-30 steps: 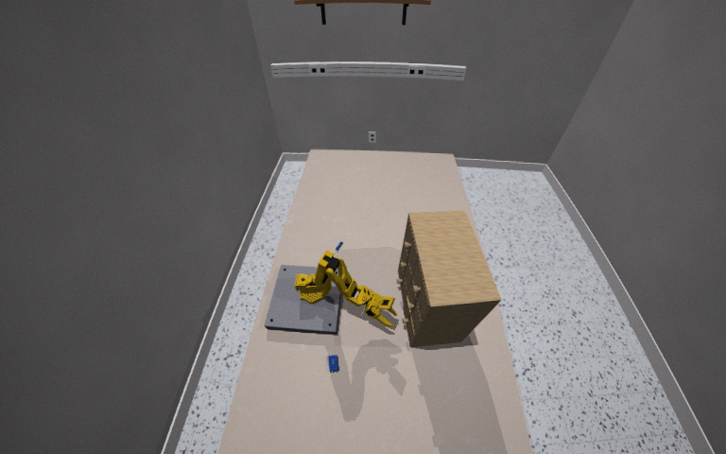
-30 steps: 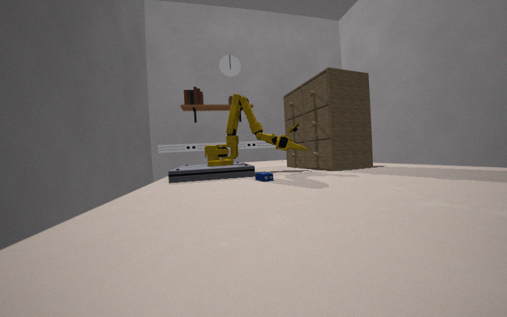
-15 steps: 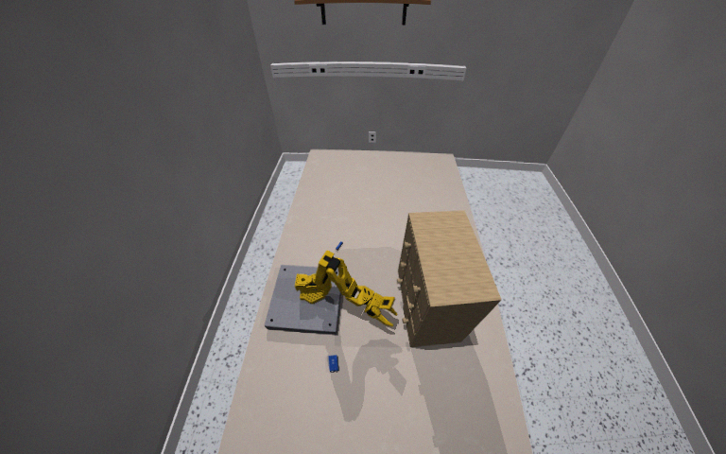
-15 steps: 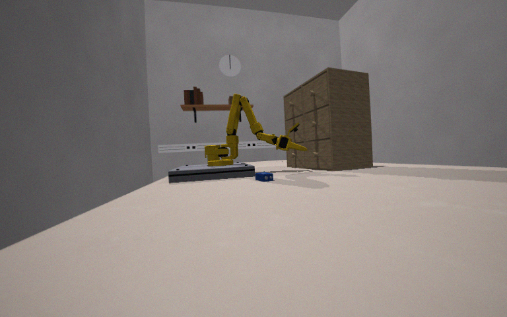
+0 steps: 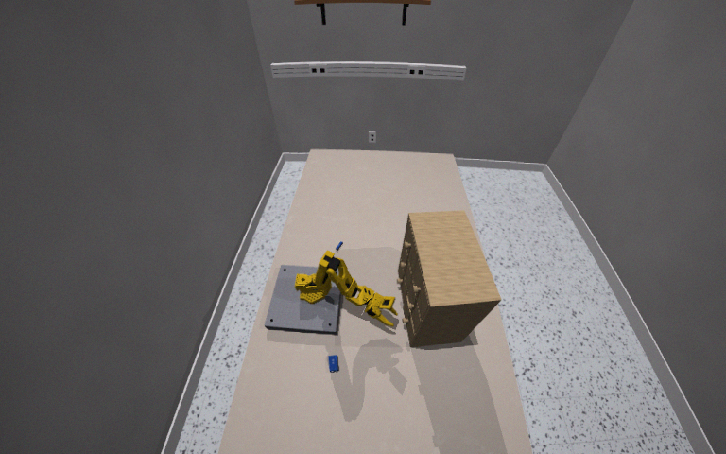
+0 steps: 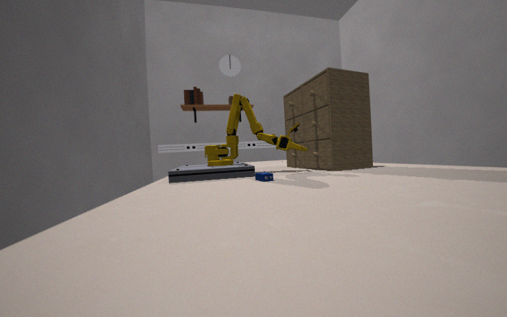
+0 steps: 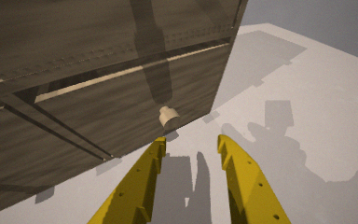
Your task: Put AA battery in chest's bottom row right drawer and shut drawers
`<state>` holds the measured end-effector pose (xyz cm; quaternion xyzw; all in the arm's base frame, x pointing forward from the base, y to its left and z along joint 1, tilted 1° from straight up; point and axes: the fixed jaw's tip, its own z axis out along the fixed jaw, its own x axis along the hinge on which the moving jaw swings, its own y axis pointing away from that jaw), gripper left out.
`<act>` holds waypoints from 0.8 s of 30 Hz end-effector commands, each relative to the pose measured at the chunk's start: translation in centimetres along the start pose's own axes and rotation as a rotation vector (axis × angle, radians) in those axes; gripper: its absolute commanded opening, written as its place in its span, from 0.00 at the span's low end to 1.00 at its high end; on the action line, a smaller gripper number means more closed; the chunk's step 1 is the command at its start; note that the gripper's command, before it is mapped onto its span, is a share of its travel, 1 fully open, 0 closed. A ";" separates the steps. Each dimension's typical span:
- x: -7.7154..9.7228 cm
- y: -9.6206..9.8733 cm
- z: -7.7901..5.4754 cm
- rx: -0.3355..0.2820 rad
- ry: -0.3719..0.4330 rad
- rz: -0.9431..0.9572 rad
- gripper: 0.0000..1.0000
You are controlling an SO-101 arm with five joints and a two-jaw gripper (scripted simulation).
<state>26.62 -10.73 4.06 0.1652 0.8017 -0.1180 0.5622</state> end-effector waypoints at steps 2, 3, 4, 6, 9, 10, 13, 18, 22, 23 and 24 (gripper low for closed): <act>-0.1 0.2 0.1 -0.008 -0.007 0.002 0.21; -0.1 0.2 0.1 -0.008 -0.007 0.002 0.21; -0.1 0.2 0.1 -0.008 -0.007 0.002 0.21; -0.1 0.2 0.1 -0.008 -0.007 0.002 0.21; 0.0 0.5 0.7 -0.015 -0.007 -0.001 0.21; 0.0 0.6 1.0 -0.018 -0.007 -0.002 0.21; 0.1 0.8 1.6 -0.025 -0.007 -0.004 0.21; 0.1 0.8 1.6 -0.025 -0.007 -0.004 0.21; 0.1 0.8 1.6 -0.025 -0.007 -0.004 0.21; 0.1 0.8 1.6 -0.025 -0.007 -0.004 0.21; 0.1 0.8 1.6 -0.025 -0.007 -0.004 0.21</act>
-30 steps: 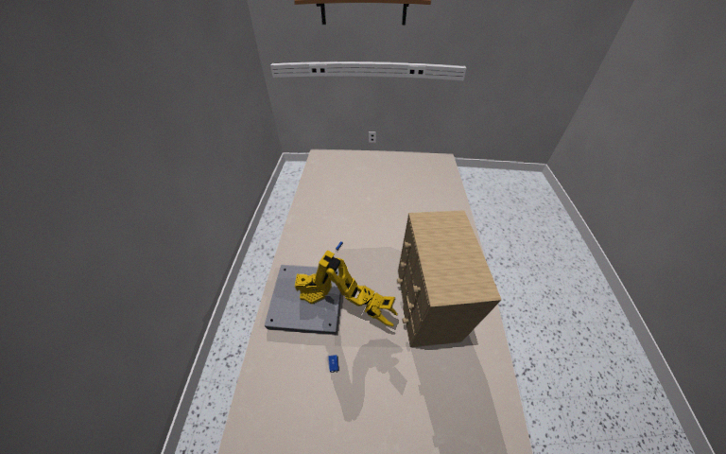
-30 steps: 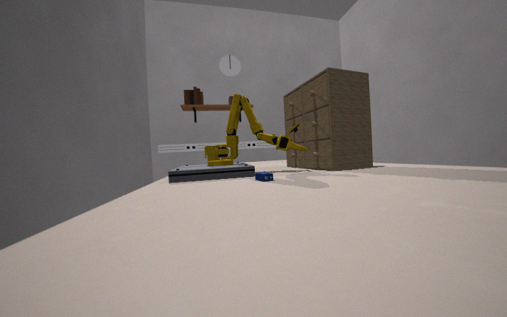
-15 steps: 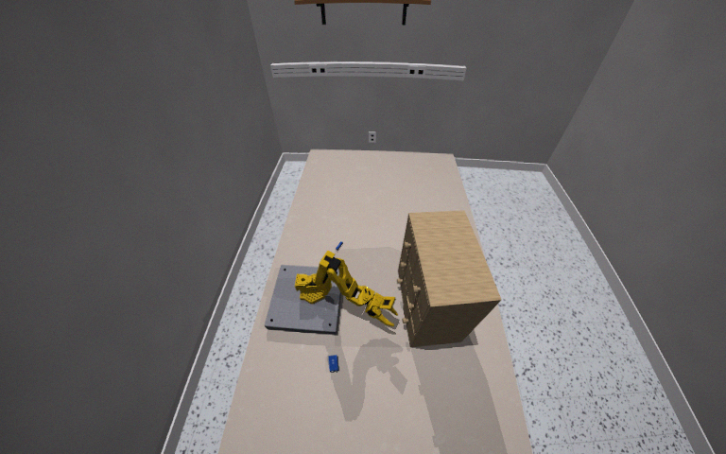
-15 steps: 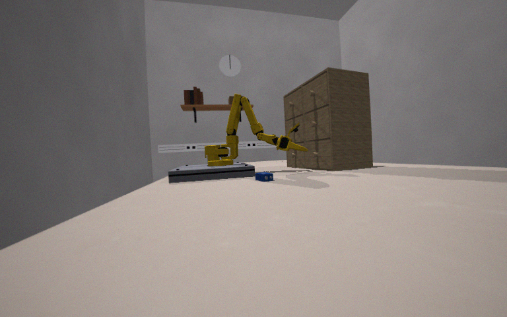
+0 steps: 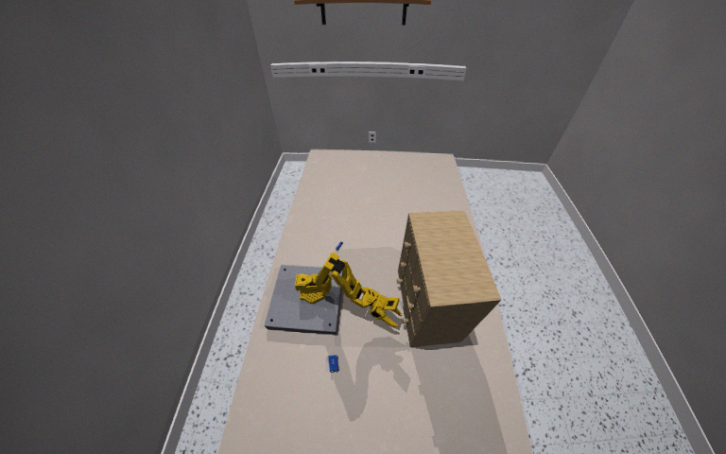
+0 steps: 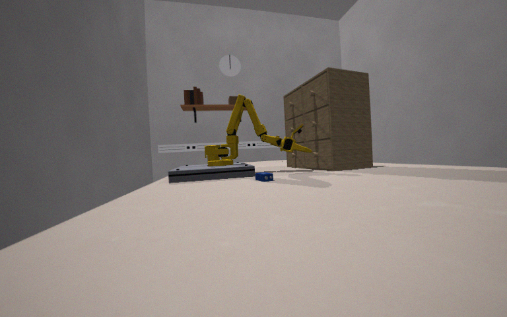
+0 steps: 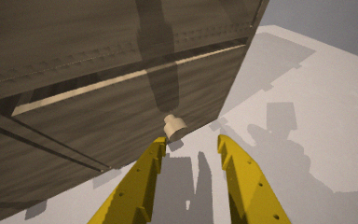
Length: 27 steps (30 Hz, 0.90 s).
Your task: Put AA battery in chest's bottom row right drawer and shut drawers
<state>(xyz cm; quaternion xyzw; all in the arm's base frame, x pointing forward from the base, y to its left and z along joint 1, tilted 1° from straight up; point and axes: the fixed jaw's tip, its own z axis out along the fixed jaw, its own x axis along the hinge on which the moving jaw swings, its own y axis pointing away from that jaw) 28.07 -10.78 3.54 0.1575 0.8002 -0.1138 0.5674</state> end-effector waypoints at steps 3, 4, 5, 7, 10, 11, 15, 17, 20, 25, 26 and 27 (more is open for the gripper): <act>0.3 0.6 1.0 -0.018 0.004 -0.002 0.21; 0.4 0.7 1.2 -0.021 0.004 -0.004 0.21; 0.5 0.8 1.5 -0.025 0.004 -0.005 0.21; 0.5 0.8 1.5 -0.025 0.004 -0.005 0.21; 0.5 0.8 1.5 -0.025 0.004 -0.005 0.21; 0.5 0.8 1.5 -0.025 0.004 -0.005 0.21; 0.5 0.8 1.5 -0.025 0.004 -0.005 0.21; 0.5 0.8 1.5 -0.025 0.004 -0.005 0.21; 0.7 1.1 2.1 -0.031 0.004 -0.008 0.21; 0.7 1.1 2.1 -0.031 0.004 -0.008 0.21; 0.7 1.1 2.1 -0.031 0.004 -0.008 0.21; 0.7 1.1 2.1 -0.031 0.004 -0.008 0.21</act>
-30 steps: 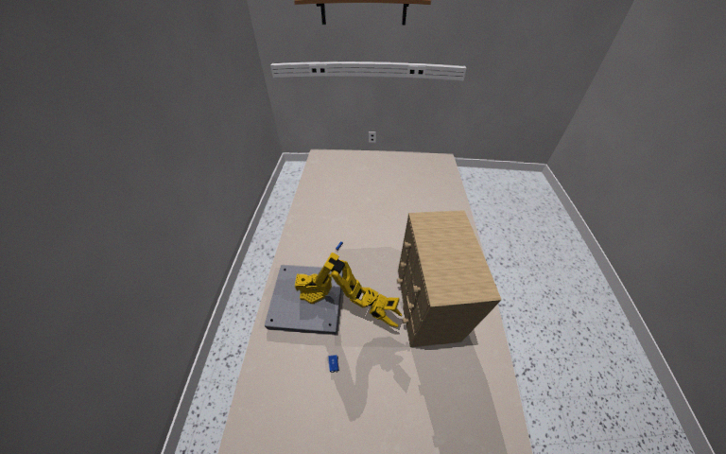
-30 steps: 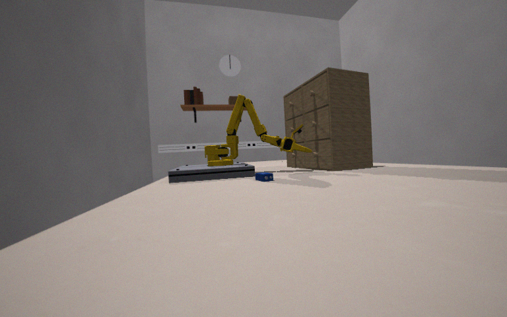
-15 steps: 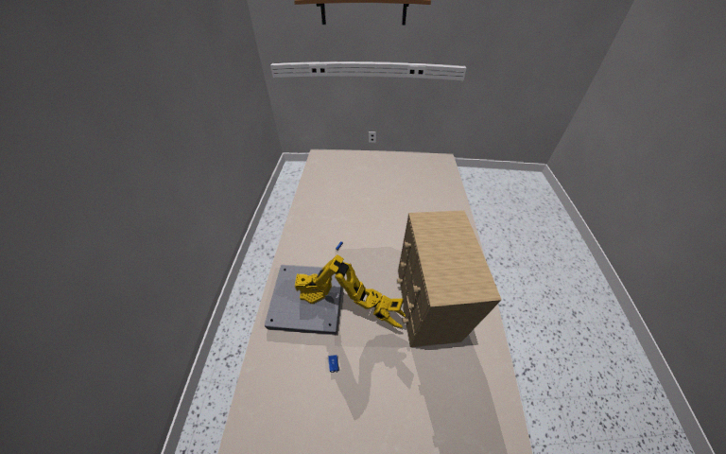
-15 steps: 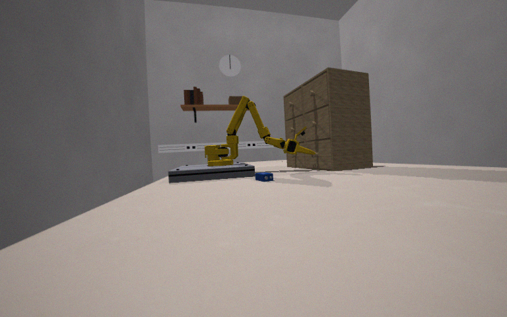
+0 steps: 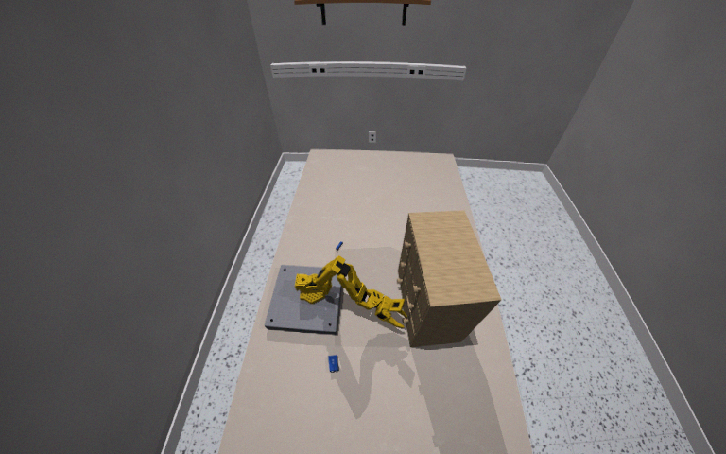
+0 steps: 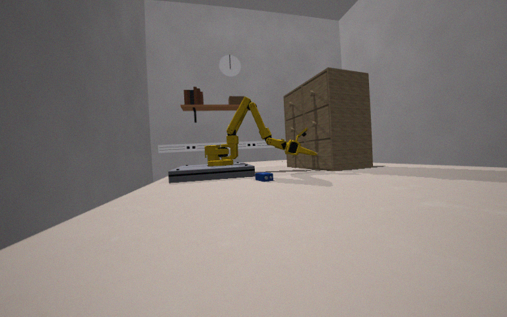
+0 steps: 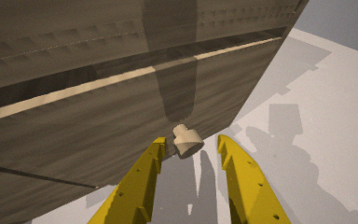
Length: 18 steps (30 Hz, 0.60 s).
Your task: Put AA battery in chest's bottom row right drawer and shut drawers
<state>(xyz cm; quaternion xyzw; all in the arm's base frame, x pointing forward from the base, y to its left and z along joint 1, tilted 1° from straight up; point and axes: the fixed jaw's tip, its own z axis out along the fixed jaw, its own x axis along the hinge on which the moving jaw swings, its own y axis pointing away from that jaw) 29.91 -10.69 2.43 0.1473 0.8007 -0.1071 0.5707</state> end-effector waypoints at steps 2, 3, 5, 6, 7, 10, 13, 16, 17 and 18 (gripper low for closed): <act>0.2 0.3 0.1 -0.008 0.009 0.001 0.21; 0.2 0.3 0.1 -0.008 0.009 0.001 0.21; 0.2 0.3 0.1 -0.008 0.009 0.001 0.21; 0.2 0.3 0.1 -0.008 0.009 0.001 0.21; 0.2 0.3 0.1 -0.008 0.009 0.001 0.21; 0.3 0.3 0.2 -0.009 0.009 0.000 0.21; 0.3 0.4 0.2 -0.011 0.009 0.000 0.21; 0.4 0.4 0.2 -0.012 0.009 -0.001 0.21; 0.4 0.4 0.2 -0.012 0.009 -0.001 0.21; 0.5 0.4 0.2 -0.013 0.009 -0.001 0.21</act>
